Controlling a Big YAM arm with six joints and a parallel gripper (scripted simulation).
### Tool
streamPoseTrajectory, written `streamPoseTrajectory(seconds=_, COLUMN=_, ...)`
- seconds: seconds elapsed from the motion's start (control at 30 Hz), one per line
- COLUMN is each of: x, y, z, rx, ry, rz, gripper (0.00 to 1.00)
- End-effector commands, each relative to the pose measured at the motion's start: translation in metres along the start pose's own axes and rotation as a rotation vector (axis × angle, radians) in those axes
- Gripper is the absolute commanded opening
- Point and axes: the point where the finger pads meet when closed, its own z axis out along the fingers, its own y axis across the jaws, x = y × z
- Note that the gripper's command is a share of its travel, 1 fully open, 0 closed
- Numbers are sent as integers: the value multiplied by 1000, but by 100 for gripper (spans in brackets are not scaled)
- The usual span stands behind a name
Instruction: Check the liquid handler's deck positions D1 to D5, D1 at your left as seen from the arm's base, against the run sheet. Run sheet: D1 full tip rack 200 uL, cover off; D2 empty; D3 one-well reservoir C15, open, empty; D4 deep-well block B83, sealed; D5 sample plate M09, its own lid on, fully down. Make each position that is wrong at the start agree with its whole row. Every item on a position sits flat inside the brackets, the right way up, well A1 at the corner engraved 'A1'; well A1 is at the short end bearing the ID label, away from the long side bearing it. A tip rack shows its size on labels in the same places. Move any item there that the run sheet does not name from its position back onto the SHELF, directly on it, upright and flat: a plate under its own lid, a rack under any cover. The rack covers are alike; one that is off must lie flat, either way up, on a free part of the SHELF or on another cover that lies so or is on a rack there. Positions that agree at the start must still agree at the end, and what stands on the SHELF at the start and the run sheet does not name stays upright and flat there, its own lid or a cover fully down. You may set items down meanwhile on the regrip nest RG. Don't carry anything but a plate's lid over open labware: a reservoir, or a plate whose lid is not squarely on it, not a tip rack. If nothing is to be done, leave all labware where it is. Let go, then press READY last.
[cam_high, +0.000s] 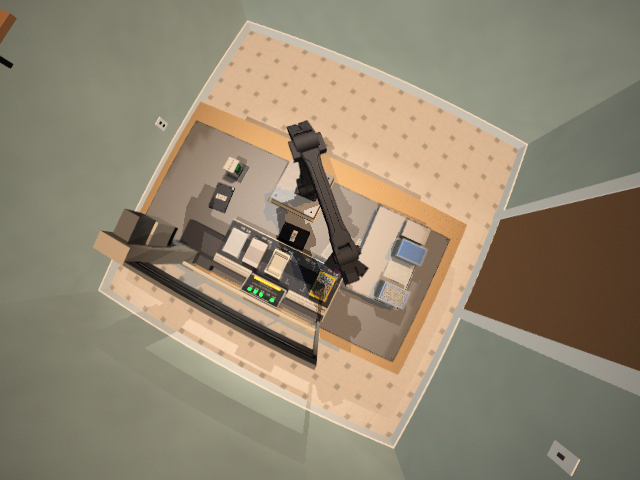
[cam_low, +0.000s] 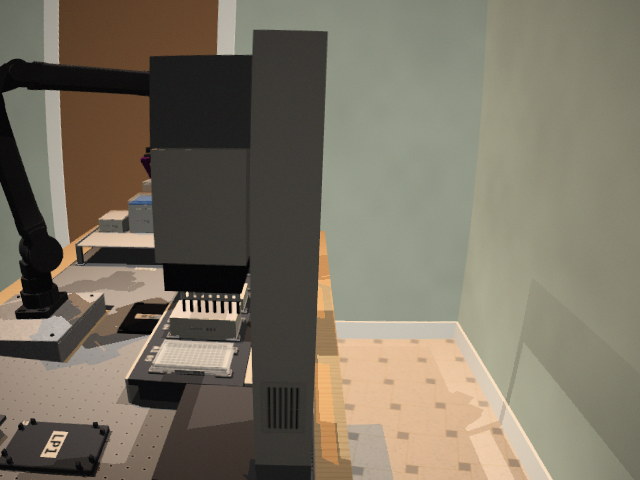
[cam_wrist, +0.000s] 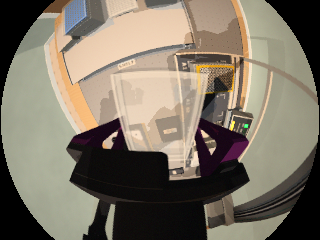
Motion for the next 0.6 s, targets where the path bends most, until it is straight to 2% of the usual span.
streamPoseTrajectory(seconds=0.0, x=-3, y=0, z=-10, rx=16, ry=-24, rz=-116, gripper=0)
streamPoseTrajectory(seconds=0.2, x=-3, y=0, z=-10, rx=17, ry=-23, rz=-236, gripper=0)
streamPoseTrajectory(seconds=0.57, x=-8, y=-4, z=-17, rx=29, ry=-37, rz=-225, gripper=0)
